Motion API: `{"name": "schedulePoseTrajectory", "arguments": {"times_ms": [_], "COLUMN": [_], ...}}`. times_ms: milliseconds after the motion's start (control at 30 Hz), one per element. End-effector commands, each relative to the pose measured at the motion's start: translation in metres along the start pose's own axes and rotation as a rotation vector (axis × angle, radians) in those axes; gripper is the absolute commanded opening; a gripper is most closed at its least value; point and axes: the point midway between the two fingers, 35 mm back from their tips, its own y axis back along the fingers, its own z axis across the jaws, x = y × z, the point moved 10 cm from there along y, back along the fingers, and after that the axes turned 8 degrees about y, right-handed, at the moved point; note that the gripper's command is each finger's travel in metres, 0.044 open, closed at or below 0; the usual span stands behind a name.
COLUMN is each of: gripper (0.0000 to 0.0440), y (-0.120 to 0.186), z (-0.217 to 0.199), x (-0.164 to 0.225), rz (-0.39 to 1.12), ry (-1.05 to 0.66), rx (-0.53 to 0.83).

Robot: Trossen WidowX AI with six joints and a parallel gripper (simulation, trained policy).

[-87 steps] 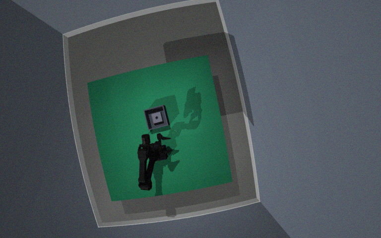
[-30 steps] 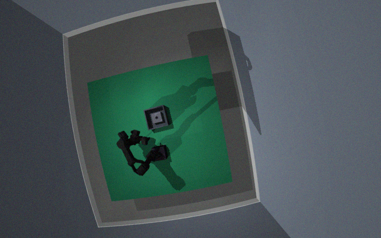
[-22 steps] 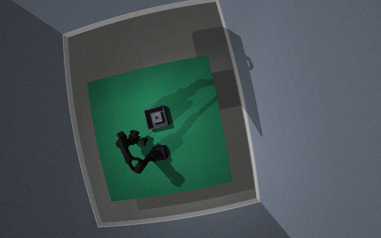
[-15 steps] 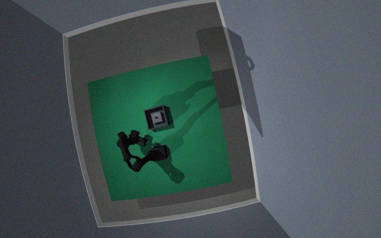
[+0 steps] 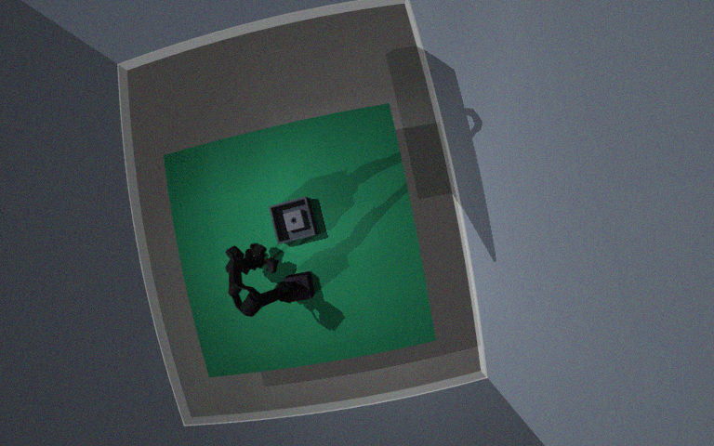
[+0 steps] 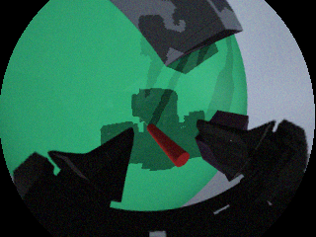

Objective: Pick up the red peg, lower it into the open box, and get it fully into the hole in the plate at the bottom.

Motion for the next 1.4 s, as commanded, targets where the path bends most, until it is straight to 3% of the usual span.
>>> {"name": "schedulePoseTrajectory", "arguments": {"times_ms": [0,433,600,1367], "gripper": [0.0346,0.0019,0.0000,0.0000], "y": [-0.010,-0.024,-0.009,0.069], "z": [0.001,0.005,0.002,-0.029], "x": [0.002,0.003,-0.007,-0.066], "rz": [0.017,0.072,0.024,-0.111], "ry": [-0.010,-0.027,-0.038,-0.184], "rx": [0.007,0.065,0.071,0.080]}}
